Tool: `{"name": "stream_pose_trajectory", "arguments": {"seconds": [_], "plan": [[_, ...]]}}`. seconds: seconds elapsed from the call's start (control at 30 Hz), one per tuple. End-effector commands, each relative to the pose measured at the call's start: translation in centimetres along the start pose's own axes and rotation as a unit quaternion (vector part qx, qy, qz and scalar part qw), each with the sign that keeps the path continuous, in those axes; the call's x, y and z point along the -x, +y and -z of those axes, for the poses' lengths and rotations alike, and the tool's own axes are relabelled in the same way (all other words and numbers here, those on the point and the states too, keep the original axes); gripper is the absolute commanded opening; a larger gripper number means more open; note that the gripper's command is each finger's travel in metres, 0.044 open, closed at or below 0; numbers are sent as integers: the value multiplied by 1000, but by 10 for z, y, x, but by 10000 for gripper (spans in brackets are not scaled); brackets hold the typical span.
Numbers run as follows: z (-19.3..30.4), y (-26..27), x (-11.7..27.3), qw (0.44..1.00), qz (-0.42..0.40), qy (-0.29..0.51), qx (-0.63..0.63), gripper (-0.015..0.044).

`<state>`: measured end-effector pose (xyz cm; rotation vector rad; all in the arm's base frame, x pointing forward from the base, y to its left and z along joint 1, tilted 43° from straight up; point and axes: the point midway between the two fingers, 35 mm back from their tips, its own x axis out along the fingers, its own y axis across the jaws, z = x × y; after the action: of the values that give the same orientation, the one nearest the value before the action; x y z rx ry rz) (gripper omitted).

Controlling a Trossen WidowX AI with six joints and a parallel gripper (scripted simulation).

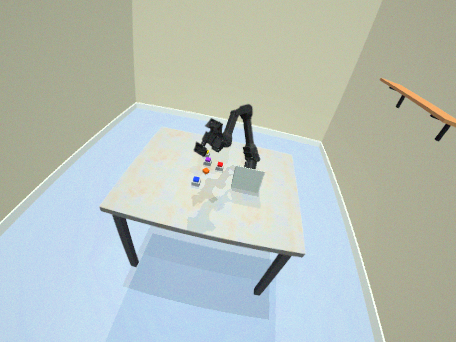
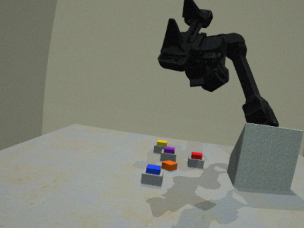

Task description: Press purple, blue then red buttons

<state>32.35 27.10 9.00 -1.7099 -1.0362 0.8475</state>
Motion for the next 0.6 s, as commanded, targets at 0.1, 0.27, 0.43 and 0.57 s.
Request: {"name": "stream_pose_trajectory", "arguments": {"seconds": [0.1,0.27,0.43,0.57], "plan": [[30,31,3,982,-84,63,-156,400],[75,89,37,848,-218,231,-424,400],[94,120,90,667,-281,393,-567,400],[98,127,123,564,-295,475,-608,400]]}}
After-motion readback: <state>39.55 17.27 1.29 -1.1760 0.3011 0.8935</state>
